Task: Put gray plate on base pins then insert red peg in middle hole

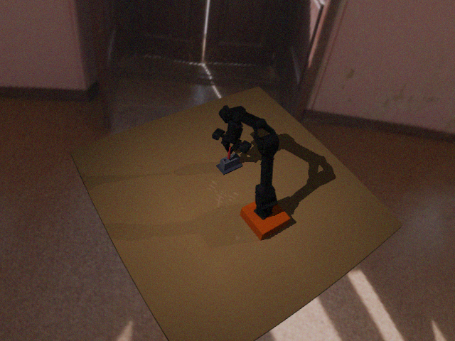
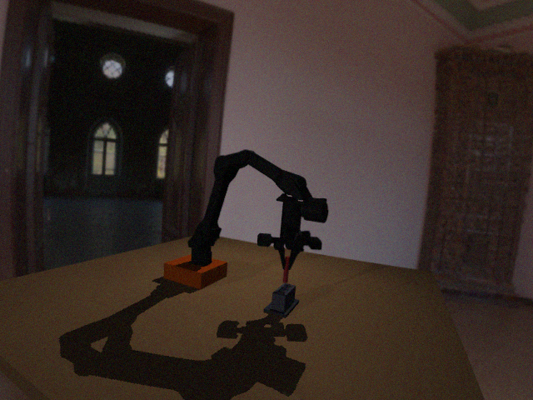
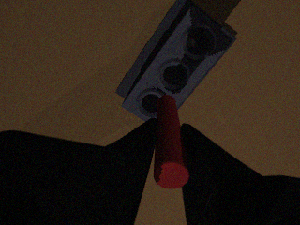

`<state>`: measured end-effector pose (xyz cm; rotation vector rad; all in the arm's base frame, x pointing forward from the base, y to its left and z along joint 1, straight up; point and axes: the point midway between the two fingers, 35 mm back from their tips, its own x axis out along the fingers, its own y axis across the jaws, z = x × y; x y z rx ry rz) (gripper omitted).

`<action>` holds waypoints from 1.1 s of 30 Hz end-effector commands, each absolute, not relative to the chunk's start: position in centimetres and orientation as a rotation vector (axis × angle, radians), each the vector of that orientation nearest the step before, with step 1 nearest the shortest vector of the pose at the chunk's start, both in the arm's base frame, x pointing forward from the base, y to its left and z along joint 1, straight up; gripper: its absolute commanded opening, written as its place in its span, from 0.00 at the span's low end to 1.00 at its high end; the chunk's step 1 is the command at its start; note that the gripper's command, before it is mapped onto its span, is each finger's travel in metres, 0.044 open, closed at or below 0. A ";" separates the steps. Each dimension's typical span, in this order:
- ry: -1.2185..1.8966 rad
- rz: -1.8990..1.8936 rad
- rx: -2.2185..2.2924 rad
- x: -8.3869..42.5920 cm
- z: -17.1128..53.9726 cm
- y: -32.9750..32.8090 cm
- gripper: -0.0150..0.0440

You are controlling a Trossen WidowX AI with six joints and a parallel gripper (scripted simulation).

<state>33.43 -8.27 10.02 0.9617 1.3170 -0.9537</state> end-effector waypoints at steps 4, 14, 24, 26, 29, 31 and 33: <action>1.320 -0.945 0.962 33.7 10.1 -10.0 0.25; 1.320 -0.944 0.962 33.7 10.1 -10.2 0.25; 1.320 -0.944 0.962 33.7 10.1 -10.2 0.25; 1.320 -0.944 0.962 33.7 10.1 -10.2 0.25; 1.320 -0.944 0.962 33.7 10.1 -10.1 0.25; 1.320 -0.944 0.962 33.8 10.1 -10.1 0.25; 1.320 -0.944 0.962 33.8 10.1 -10.1 0.25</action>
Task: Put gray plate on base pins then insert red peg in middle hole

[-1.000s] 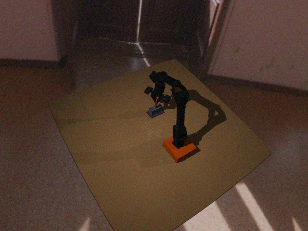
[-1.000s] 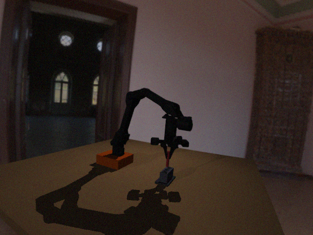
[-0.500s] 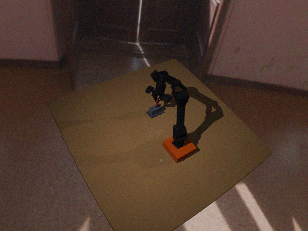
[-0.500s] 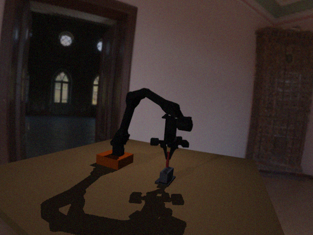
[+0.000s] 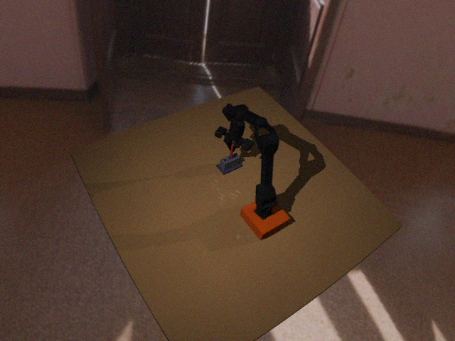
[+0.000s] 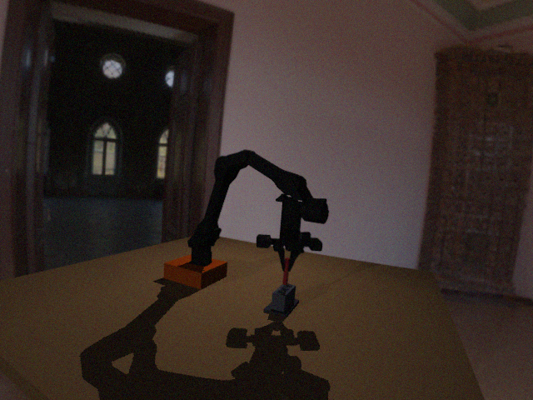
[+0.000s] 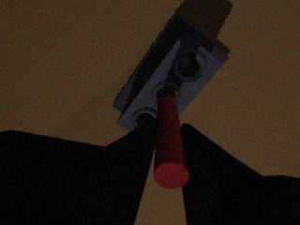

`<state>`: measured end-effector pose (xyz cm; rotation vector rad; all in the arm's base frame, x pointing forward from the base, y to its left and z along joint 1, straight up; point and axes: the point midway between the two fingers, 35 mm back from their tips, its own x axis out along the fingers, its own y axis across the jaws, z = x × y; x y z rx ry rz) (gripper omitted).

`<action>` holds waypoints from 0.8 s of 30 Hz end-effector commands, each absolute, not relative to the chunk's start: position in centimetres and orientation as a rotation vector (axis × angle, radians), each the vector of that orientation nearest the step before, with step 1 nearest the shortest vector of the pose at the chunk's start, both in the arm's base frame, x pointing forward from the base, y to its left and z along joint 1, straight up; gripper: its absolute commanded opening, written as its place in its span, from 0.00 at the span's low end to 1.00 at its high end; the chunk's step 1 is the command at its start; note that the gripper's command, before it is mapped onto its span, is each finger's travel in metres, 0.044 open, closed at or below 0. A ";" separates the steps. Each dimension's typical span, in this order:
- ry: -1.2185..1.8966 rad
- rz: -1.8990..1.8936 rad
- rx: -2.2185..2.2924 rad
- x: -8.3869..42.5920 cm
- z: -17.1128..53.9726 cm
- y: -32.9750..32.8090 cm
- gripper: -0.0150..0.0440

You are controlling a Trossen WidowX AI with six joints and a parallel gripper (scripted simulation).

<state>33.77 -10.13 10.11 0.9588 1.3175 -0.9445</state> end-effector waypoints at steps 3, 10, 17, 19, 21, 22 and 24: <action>1.320 -0.944 0.962 33.8 10.1 -10.1 0.25; 1.320 -0.944 0.962 33.8 10.1 -10.1 0.25; 1.317 -0.944 0.958 33.8 10.1 -10.1 0.25; 1.318 -0.944 0.959 33.8 10.0 -10.1 0.25; 1.318 -0.944 0.959 33.8 9.9 -10.1 0.25; 1.318 -0.944 0.959 33.8 9.8 -10.1 0.25; 1.318 -0.944 0.960 33.8 9.5 -10.1 0.25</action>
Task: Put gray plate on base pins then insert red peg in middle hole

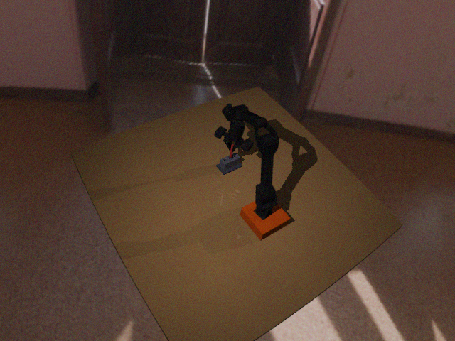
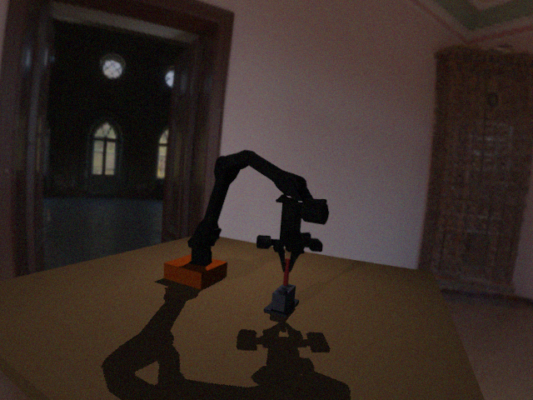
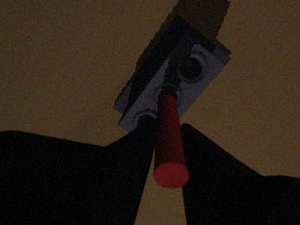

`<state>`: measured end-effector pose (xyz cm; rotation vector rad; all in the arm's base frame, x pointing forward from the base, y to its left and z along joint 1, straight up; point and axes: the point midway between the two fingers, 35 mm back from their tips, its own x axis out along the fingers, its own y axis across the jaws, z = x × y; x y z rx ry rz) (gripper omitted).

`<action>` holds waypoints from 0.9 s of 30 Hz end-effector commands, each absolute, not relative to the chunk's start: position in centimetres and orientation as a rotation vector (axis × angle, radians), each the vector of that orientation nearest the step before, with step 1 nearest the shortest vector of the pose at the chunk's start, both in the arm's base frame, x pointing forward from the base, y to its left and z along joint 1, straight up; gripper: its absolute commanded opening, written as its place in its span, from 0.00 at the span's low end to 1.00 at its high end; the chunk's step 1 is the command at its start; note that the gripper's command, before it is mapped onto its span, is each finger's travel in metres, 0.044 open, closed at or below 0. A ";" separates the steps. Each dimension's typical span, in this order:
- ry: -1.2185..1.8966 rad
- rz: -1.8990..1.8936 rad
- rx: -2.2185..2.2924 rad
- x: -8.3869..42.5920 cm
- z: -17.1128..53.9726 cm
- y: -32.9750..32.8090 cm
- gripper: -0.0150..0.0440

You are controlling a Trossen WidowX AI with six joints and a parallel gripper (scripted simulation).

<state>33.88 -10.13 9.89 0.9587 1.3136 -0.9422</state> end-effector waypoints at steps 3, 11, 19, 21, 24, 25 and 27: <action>1.319 -0.944 0.961 33.8 9.0 -10.0 0.25; 1.320 -0.944 0.961 33.8 8.4 -10.1 0.25; 1.318 -0.943 0.957 33.9 8.6 -10.1 0.25; 1.318 -0.943 0.957 33.8 8.5 -10.1 0.25; 1.318 -0.943 0.957 33.8 8.4 -10.1 0.25; 1.318 -0.943 0.957 33.8 8.4 -10.1 0.25; 1.318 -0.943 0.957 33.8 8.4 -10.1 0.25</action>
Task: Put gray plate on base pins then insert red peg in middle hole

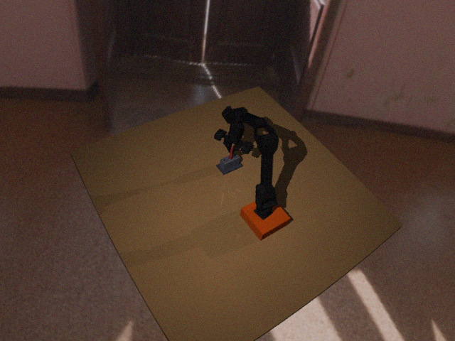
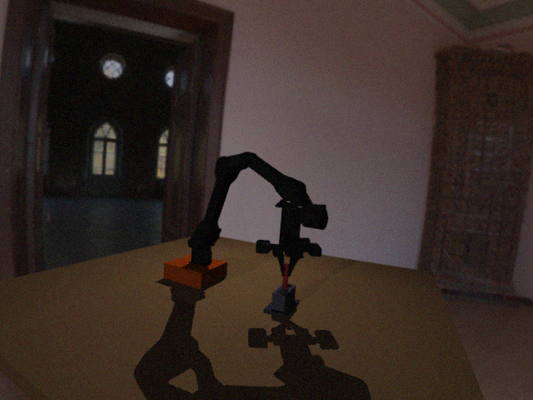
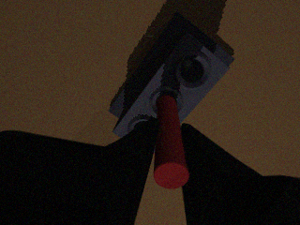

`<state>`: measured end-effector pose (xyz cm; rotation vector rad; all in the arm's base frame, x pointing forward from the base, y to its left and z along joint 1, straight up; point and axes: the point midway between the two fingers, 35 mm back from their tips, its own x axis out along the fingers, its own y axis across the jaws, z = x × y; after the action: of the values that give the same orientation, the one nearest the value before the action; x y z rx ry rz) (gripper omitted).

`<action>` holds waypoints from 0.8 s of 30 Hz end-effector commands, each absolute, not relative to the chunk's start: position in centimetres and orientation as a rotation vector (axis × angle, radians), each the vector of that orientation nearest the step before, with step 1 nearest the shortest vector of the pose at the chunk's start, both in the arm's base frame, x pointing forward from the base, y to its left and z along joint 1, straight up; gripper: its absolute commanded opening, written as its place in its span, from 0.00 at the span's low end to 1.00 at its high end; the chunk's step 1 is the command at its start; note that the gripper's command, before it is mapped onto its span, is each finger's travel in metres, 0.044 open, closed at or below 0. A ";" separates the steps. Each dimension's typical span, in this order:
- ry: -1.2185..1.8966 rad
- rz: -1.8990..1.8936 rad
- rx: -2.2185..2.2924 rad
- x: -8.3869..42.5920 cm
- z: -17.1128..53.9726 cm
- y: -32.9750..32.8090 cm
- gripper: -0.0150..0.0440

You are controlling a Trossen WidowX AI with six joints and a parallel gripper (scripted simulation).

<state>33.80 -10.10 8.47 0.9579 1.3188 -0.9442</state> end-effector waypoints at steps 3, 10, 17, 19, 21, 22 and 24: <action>1.318 -0.943 0.957 33.8 8.4 -10.1 0.25; 1.319 -0.945 0.958 33.8 8.4 -10.1 0.25; 1.319 -0.945 0.958 33.8 8.4 -10.1 0.39; 1.319 -0.945 0.958 33.8 8.4 -10.1 0.48; 1.319 -0.945 0.958 33.8 8.4 -10.1 0.51; 1.319 -0.945 0.958 33.8 8.4 -10.1 0.51; 1.319 -0.945 0.958 33.8 8.4 -10.1 0.51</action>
<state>33.78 -10.10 8.35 0.9586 1.3187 -0.9444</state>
